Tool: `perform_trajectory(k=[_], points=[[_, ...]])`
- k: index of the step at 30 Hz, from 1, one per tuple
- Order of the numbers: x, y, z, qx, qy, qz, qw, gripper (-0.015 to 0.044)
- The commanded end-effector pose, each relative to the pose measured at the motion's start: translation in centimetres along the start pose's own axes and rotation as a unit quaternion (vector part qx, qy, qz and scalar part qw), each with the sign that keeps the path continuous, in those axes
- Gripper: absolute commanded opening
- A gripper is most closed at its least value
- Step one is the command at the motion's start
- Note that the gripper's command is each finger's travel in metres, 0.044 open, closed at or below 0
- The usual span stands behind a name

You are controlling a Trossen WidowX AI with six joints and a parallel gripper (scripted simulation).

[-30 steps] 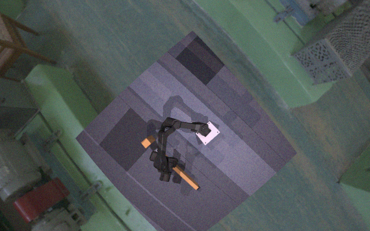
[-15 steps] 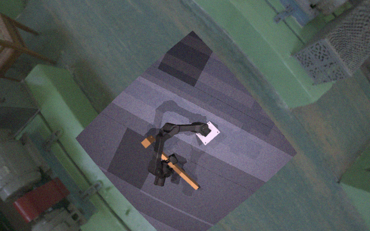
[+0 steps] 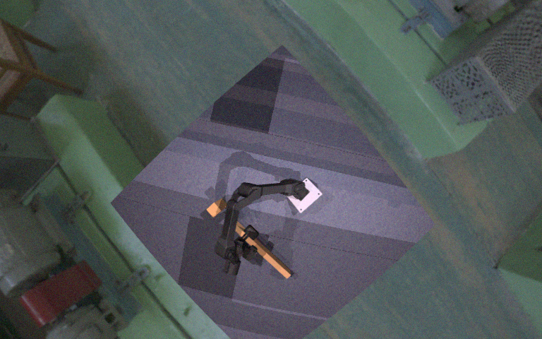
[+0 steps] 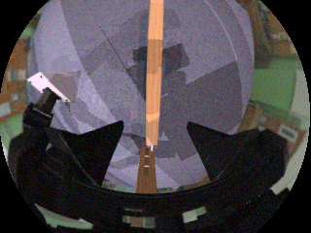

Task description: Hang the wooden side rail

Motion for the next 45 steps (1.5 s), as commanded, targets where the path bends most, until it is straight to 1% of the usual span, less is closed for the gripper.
perform_trajectory(k=[1, 5, 10, 45], points=[[-2.4, 0.2, 0.3, 0.001, 0.002, -0.007, 1.0, 0.044], [-2.6, 0.2, 0.3, 0.001, 0.002, -0.007, 1.0, 0.044], [-3.9, 0.2, 0.3, 0.001, 0.002, -0.007, 1.0, 0.044], [-9.2, 0.2, 0.3, 0.001, 0.003, -0.006, 1.0, 0.044]])
Point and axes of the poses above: the point midway between the two fingers, 35 mm back from their tips, its own x axis back along the fingers, its own y axis across the jaws, z = x × y, the point moved 1 cm from there along x, back along the fingers, and after that the axes turned 7 degrees about x, right-handed, at the moved point
